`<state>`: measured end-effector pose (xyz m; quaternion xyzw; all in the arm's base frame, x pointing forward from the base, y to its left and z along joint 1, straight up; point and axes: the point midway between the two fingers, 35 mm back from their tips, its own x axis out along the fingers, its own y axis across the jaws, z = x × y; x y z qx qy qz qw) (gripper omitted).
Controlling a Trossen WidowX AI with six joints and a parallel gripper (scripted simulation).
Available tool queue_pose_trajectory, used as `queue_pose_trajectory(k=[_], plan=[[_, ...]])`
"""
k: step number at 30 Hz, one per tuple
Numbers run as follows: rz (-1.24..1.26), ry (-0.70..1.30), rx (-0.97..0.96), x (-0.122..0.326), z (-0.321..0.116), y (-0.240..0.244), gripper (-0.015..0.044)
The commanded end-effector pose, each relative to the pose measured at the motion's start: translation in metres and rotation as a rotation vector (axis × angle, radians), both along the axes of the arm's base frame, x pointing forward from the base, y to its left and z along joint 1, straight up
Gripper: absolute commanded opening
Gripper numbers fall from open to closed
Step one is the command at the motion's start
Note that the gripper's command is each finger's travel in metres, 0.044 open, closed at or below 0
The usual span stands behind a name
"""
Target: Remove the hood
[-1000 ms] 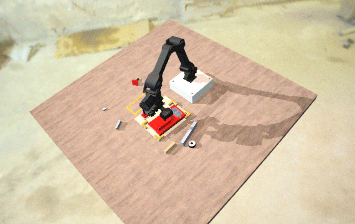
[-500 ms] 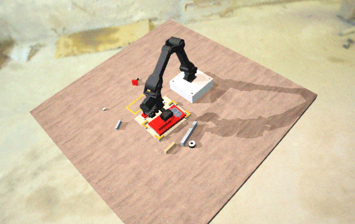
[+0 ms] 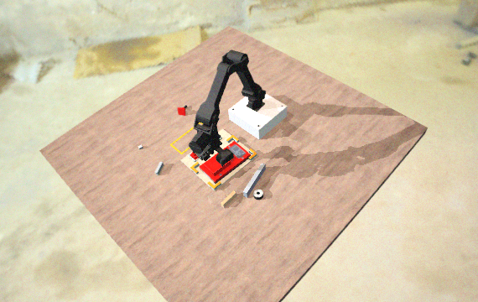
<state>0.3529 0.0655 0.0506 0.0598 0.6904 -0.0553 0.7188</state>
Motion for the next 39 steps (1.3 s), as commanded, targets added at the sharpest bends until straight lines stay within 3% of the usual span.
queue_pose_trajectory(k=[1, 39], plan=[[0.006, 0.009, 0.001, -0.002, -0.006, 0.0, 0.044], [0.006, 0.009, 0.001, -0.002, -0.027, 0.0, 0.044]])
